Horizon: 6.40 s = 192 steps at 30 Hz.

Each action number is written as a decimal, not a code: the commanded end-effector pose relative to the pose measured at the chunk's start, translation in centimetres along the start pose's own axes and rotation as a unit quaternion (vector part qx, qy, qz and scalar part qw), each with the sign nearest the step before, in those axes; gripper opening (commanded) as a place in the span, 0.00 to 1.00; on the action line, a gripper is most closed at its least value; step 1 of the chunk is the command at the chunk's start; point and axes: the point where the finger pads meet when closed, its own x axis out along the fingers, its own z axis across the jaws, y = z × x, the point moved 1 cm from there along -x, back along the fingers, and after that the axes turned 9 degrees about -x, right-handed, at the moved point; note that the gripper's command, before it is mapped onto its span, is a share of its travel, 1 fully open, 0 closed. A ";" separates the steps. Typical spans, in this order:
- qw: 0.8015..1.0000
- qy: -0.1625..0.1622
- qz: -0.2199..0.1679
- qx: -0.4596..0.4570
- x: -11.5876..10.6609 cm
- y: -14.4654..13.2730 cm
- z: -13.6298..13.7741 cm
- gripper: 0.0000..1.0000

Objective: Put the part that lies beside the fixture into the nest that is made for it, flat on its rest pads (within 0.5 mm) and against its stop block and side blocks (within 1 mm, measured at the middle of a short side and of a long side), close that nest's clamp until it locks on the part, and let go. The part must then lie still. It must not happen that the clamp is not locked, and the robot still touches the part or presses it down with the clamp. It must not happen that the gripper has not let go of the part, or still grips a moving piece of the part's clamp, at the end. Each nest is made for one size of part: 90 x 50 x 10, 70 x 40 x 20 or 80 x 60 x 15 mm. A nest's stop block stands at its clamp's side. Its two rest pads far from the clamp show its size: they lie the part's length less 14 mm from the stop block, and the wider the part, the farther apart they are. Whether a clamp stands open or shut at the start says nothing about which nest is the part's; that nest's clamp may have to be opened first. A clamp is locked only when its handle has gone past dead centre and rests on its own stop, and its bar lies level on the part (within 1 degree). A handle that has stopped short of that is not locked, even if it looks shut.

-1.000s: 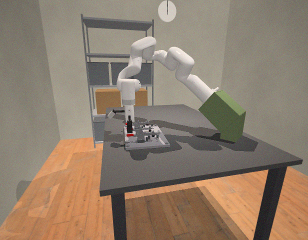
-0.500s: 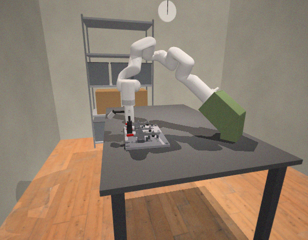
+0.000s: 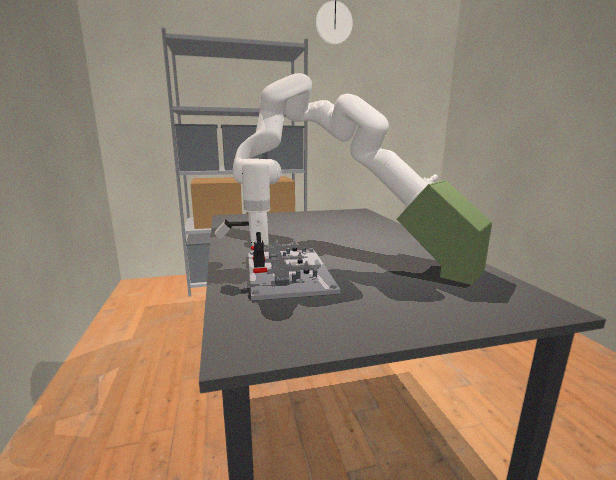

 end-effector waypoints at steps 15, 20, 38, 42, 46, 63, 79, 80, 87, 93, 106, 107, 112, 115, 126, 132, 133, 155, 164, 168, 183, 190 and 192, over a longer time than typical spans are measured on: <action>1.000 0.000 0.000 0.000 0.2 0.1 0.0 0.00; 1.000 0.000 0.000 0.000 0.3 0.2 0.0 0.00; 1.000 0.000 0.000 0.000 0.3 0.2 0.0 0.00; 1.000 0.000 0.000 0.000 0.3 0.2 0.0 0.47; 1.000 0.000 0.000 0.000 0.3 0.2 0.0 0.47; 1.000 0.000 0.000 0.000 0.3 0.2 0.0 0.47; 1.000 0.000 0.000 0.000 -1.6 0.2 0.0 0.47; 1.000 0.000 0.000 0.000 -2.0 0.2 0.0 0.47; 1.000 0.000 0.000 0.000 -4.4 0.2 0.0 0.47; 1.000 0.000 0.000 0.000 -5.5 0.2 0.0 0.47; 1.000 0.000 0.000 0.000 -5.7 0.2 0.0 0.47; 1.000 0.000 0.000 0.000 -5.7 0.2 0.0 0.47; 1.000 0.000 0.000 0.000 -5.7 0.2 0.0 0.00; 1.000 0.000 0.000 0.000 -5.7 0.2 0.0 0.00; 1.000 0.000 0.000 0.000 -5.7 0.2 0.0 0.00; 1.000 0.000 0.000 0.000 -5.7 0.2 0.0 0.00; 1.000 0.000 0.000 0.000 -5.7 0.2 0.0 0.00; 1.000 0.000 0.000 0.000 -5.7 0.4 0.1 0.00; 1.000 0.000 0.000 0.000 -5.7 0.7 0.1 0.00; 1.000 0.000 0.000 0.000 -5.7 0.7 0.1 0.00; 1.000 0.000 0.000 0.000 -4.8 0.7 0.1 0.00; 1.000 0.000 0.000 0.000 -4.3 0.7 0.1 0.00; 1.000 0.000 0.000 0.000 -4.2 0.7 0.1 0.00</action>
